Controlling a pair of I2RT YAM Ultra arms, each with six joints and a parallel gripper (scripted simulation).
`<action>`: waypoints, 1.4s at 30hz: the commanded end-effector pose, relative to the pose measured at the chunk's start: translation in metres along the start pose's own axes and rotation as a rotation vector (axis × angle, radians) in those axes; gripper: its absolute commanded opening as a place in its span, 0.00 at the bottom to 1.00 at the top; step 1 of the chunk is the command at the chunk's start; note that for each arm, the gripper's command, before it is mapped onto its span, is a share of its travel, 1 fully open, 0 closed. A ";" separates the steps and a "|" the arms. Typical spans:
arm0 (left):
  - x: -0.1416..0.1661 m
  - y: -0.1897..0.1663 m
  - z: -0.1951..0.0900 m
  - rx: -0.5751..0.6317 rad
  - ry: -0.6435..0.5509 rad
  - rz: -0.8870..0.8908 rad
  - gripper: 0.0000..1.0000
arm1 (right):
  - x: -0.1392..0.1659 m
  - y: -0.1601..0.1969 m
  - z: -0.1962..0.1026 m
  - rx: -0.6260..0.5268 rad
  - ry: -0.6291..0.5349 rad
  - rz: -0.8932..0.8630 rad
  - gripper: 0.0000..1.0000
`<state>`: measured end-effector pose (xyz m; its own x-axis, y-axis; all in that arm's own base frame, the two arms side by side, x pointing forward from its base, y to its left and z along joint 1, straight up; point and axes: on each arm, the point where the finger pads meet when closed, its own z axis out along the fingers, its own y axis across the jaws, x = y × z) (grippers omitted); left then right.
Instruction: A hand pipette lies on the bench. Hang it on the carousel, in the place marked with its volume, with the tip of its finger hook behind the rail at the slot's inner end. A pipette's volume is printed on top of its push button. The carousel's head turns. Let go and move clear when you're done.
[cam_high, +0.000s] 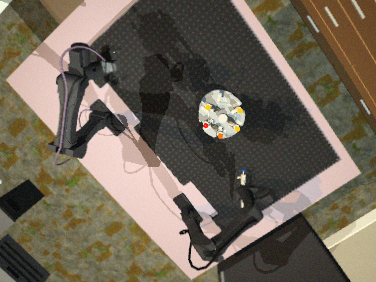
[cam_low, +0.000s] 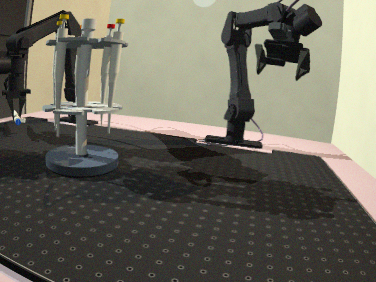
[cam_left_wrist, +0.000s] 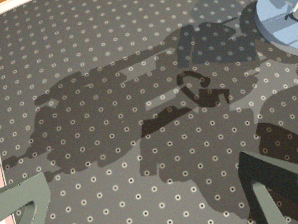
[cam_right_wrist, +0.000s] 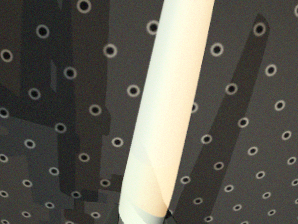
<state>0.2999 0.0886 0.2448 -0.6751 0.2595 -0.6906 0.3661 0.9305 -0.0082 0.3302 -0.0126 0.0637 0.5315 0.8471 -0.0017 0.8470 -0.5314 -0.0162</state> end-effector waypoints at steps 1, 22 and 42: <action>-0.007 0.003 -0.004 -0.008 -0.029 0.016 1.00 | 0.000 0.005 -0.001 -0.028 -0.002 0.007 0.12; -0.007 0.003 -0.004 -0.008 -0.029 0.016 1.00 | -0.002 0.002 0.030 -0.009 -0.012 0.007 0.12; -0.007 0.003 -0.004 -0.008 -0.029 0.016 1.00 | 0.002 0.006 0.031 -0.026 0.007 0.005 0.12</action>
<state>0.2999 0.0886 0.2448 -0.6751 0.2595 -0.6906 0.3661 0.9305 -0.0082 0.3334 -0.0128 0.0295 0.5316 0.8470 0.0041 0.8470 -0.5316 -0.0055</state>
